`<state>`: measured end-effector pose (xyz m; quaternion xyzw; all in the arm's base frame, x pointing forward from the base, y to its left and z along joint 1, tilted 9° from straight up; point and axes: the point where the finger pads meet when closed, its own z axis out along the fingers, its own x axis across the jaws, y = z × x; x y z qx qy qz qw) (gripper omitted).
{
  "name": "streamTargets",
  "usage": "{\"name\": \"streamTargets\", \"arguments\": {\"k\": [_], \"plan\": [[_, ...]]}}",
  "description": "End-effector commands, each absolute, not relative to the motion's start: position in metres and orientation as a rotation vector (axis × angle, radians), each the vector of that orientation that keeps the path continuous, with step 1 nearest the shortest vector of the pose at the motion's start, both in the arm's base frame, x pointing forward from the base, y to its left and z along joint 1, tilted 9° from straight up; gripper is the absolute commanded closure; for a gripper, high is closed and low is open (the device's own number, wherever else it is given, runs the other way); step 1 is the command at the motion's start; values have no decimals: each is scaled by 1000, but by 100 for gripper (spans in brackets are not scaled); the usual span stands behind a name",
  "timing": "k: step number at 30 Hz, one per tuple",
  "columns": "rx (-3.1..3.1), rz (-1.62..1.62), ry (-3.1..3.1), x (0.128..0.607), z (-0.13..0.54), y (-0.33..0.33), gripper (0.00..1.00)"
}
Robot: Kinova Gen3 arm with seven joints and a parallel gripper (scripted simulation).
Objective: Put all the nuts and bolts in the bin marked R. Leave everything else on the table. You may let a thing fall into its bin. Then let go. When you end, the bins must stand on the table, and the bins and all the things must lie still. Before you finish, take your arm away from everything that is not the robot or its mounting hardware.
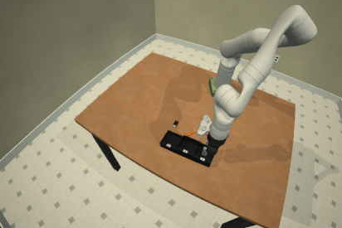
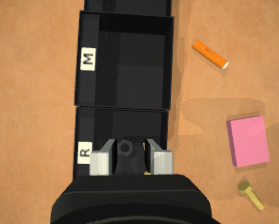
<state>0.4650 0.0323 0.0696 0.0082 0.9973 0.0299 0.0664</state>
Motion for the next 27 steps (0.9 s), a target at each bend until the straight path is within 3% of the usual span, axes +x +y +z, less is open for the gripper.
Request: {"name": "streamTargets", "arguments": {"k": [1, 27], "plan": [[22, 94, 3002, 466, 74, 34, 41], [22, 95, 3002, 461, 109, 31, 41]]}}
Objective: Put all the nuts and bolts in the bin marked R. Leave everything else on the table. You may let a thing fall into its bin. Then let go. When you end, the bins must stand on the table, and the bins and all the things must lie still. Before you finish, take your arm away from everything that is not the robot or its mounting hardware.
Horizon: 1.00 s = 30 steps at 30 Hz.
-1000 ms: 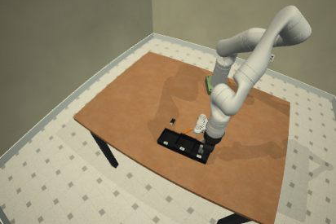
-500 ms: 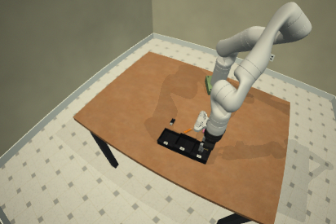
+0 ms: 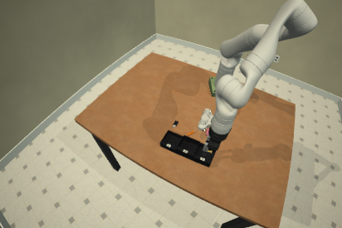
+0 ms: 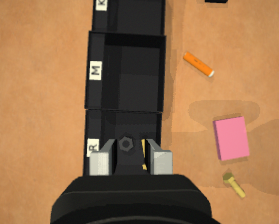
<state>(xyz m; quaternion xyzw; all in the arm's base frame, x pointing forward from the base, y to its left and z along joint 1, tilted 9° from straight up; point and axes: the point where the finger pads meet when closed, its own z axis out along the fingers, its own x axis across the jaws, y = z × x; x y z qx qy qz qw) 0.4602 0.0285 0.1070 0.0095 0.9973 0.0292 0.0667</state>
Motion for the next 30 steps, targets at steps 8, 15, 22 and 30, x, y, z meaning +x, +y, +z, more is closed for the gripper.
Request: {"name": "streamTargets", "arguments": {"k": [8, 15, 22, 30], "plan": [[-53, 89, 3000, 454, 109, 35, 38], [-500, 57, 2952, 408, 104, 55, 38], [-1005, 18, 2817, 355, 99, 78, 38], [-1024, 16, 2810, 321, 95, 96, 38]]}}
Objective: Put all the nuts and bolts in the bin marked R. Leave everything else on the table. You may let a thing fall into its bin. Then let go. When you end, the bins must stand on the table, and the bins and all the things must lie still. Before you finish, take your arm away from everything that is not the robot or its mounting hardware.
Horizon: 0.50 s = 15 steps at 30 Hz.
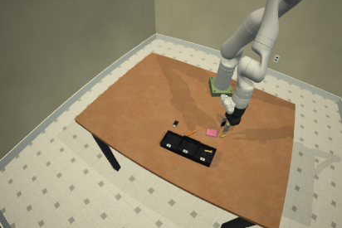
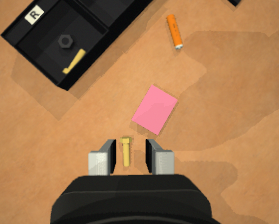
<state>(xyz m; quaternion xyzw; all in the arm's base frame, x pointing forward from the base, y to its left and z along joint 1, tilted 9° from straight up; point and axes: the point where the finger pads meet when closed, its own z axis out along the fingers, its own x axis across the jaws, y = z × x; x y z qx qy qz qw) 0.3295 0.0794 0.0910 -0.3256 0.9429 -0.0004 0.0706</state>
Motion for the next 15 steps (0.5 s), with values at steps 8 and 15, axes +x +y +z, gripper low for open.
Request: {"name": "streamTargets", "arguments": {"k": [8, 15], "plan": [[-1024, 16, 2810, 323, 96, 99, 38], [-1024, 16, 2810, 324, 96, 96, 38]]}}
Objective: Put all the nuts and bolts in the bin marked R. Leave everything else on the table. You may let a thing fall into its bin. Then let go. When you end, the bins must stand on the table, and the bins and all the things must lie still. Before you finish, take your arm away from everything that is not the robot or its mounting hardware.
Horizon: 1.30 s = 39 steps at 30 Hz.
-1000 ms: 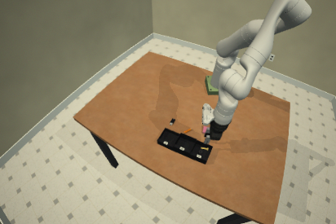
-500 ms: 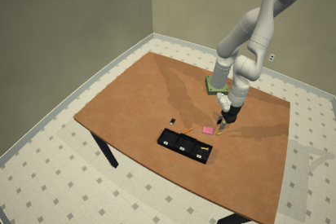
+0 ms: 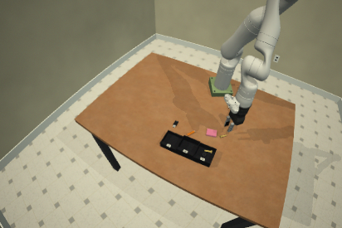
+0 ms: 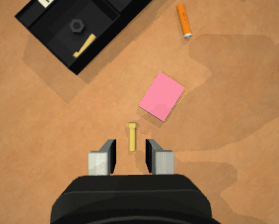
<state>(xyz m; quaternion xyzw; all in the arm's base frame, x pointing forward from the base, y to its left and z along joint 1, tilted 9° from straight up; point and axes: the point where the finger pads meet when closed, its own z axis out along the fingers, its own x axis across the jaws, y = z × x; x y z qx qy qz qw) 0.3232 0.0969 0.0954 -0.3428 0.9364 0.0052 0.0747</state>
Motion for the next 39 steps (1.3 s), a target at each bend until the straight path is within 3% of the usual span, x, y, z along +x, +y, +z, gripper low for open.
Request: {"name": "streamTargets", "arguments": {"k": [1, 39], "plan": [[-1024, 16, 2810, 324, 96, 95, 38], [-1024, 16, 2810, 325, 96, 91, 38]]}}
